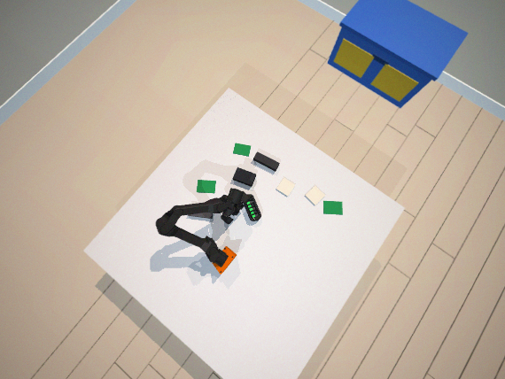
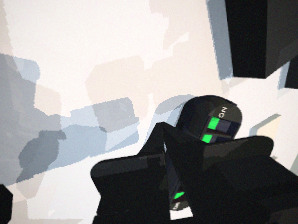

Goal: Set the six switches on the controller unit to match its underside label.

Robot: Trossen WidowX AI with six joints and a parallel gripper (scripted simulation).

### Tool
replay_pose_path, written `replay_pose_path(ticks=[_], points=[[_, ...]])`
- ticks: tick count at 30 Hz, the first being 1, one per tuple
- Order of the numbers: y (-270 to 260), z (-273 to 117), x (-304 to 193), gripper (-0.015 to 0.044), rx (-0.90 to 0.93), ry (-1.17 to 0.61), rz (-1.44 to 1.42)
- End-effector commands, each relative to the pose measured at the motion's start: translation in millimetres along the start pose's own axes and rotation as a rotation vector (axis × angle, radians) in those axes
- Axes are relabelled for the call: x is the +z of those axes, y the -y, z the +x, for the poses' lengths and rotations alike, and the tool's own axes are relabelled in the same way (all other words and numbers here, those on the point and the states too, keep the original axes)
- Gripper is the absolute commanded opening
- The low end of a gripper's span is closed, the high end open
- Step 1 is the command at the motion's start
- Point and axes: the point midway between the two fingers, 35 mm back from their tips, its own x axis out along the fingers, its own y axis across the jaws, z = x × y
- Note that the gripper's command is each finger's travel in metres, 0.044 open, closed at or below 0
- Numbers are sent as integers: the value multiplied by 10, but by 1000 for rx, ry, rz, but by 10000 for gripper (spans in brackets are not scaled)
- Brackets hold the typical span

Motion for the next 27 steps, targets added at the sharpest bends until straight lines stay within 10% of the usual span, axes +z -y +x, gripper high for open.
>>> replay_pose_path(ticks=[1, 27], points=[[-232, -312, 10, 0, -7, 6, -8], [594, -359, -540, 0, 307, -46, 283]])
